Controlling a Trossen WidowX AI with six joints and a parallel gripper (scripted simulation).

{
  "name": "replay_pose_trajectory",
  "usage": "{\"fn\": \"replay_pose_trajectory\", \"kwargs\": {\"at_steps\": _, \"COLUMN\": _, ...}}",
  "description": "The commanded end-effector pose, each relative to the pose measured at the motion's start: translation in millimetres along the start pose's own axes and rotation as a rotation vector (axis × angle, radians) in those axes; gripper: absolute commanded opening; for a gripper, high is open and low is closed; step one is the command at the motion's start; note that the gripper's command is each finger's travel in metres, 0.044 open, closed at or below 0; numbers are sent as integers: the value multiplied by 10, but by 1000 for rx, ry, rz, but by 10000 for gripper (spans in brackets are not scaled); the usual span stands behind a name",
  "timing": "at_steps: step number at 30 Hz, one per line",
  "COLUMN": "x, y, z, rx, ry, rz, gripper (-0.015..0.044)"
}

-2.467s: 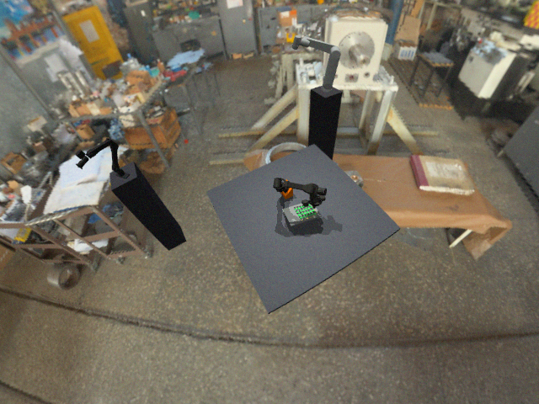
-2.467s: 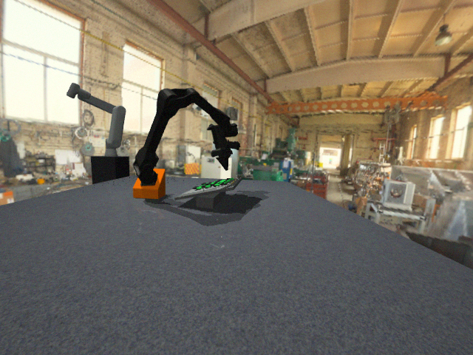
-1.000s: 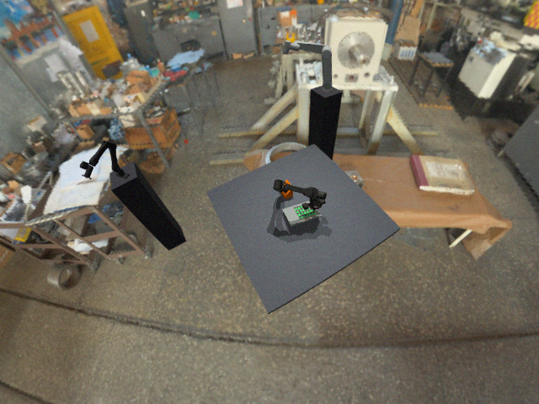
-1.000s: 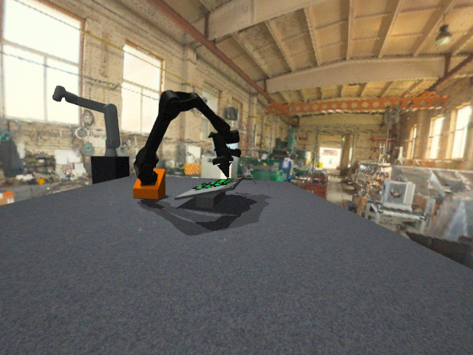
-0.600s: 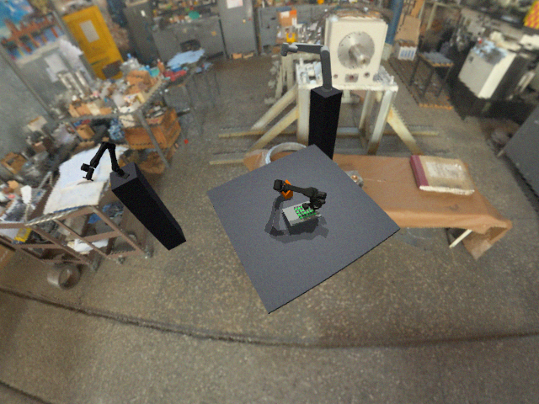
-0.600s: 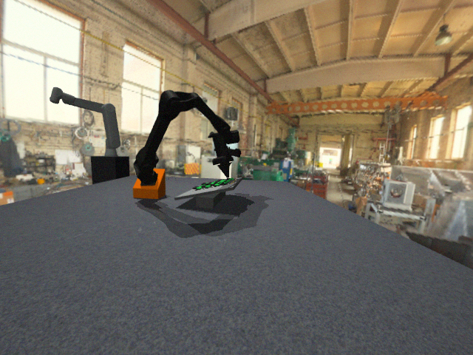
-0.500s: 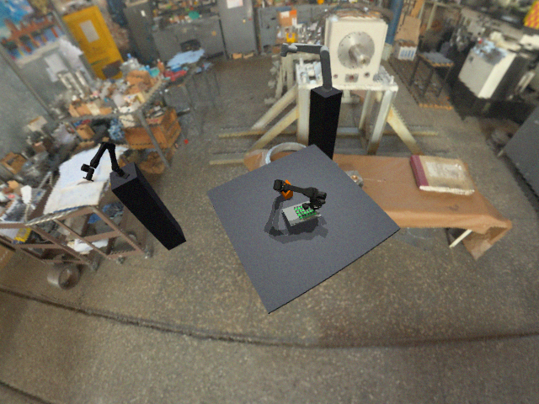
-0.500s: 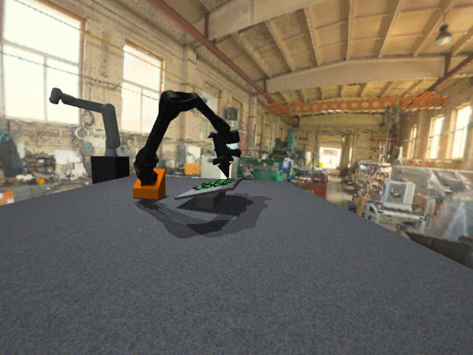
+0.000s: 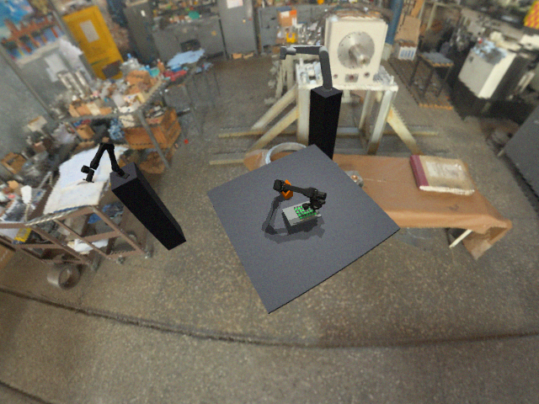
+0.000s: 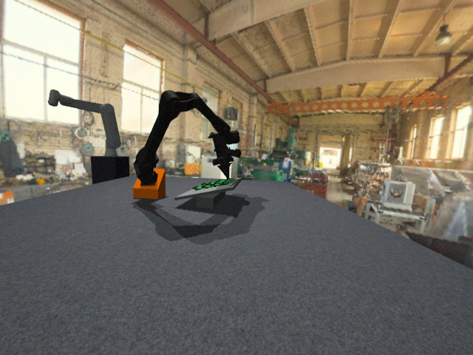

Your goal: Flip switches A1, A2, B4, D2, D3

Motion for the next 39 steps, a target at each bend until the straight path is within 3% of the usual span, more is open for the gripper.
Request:
{"fn": "replay_pose_trajectory", "kwargs": {"at_steps": 1, "x": 14, "y": 6, "z": -4, "rx": -4, "ry": 5, "rz": -1, "gripper": 0}}
{"fn": "replay_pose_trajectory", "kwargs": {"at_steps": 27, "x": 49, "y": 7, "z": -4, "rx": -4, "ry": 5, "rz": -1, "gripper": 0}}
{"fn": "replay_pose_trajectory", "kwargs": {"at_steps": 33, "x": -581, "y": -29, "z": -1, "rx": -5, "ry": -3, "rz": 25, "gripper": 0}}
{"fn": "replay_pose_trajectory", "kwargs": {"at_steps": 39, "x": -607, "y": -99, "z": -143, "rx": -5, "ry": -2, "rz": 26, "gripper": 0}}
Point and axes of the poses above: the point midway between the two fingers, 35 mm back from their tips, its own x axis out along the fingers, its own z axis across the jaws, y = z × x, the point moved 4 cm from there along -x, back along the fingers, and after that the axes turned 11 degrees about -x, right-handed, at the moved point
